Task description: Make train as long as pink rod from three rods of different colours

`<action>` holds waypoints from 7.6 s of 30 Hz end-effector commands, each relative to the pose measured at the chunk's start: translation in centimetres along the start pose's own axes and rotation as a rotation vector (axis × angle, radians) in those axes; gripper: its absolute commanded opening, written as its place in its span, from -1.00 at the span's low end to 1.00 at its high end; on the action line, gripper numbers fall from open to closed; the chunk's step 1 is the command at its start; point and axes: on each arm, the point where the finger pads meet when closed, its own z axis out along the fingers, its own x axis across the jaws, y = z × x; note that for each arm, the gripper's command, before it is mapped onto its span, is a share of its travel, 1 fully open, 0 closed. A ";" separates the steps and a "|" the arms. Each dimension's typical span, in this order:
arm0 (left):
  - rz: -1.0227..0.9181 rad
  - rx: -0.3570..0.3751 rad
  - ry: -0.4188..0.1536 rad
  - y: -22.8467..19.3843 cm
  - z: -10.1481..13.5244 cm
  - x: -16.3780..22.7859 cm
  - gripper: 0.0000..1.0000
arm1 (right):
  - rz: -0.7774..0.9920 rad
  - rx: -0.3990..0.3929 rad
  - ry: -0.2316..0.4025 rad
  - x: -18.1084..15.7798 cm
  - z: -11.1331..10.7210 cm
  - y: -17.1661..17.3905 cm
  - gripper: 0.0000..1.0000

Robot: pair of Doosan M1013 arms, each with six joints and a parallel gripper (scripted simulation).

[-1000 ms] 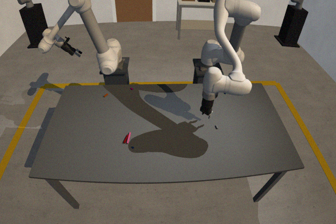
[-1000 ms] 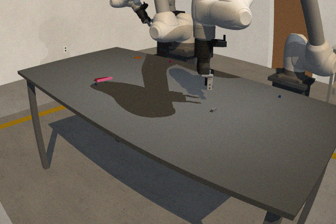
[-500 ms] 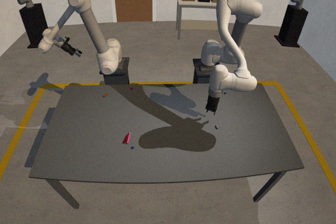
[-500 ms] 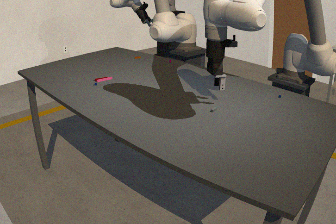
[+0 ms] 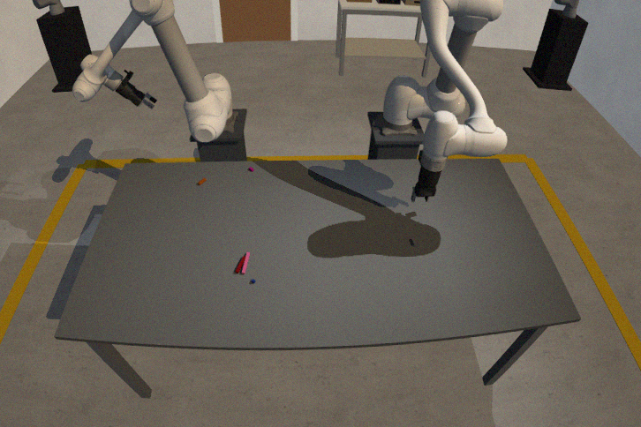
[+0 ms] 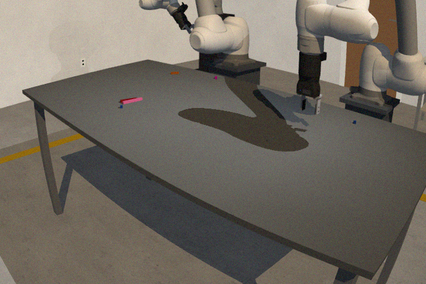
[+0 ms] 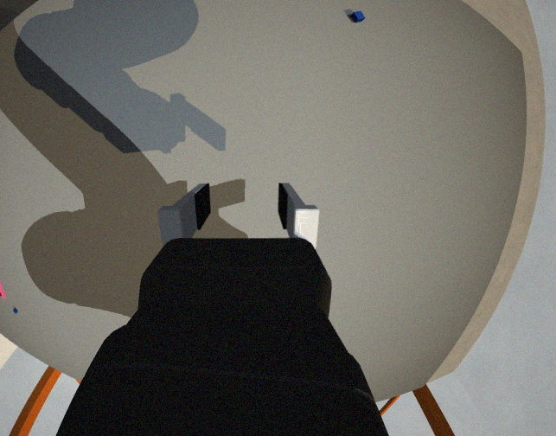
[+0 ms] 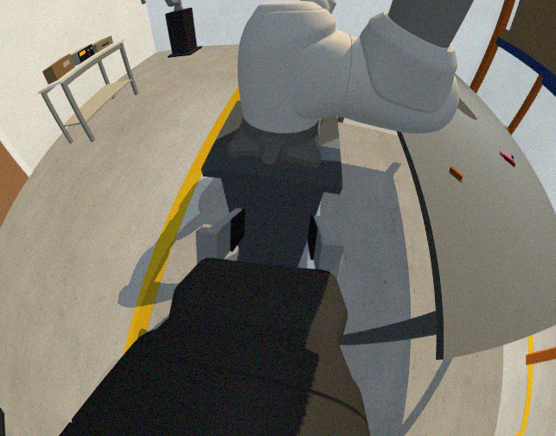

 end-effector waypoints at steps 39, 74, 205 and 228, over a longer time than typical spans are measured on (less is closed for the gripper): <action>-0.748 -0.008 0.005 -9.8 0.4 8.3 1.00 | 0.000 -0.001 0.000 0.0 0.0 0.0 1.00; -0.748 -0.008 0.005 -9.8 0.4 8.3 1.00 | 0.000 -0.001 0.000 0.0 0.0 0.0 1.00; 2.405 0.005 0.008 -29.6 0.3 -66.4 1.00 | 0.000 -0.001 0.000 0.0 0.0 0.0 1.00; 2.405 0.005 0.008 -29.6 0.4 -66.4 0.07 | 0.000 -0.001 0.000 0.0 0.0 0.0 1.00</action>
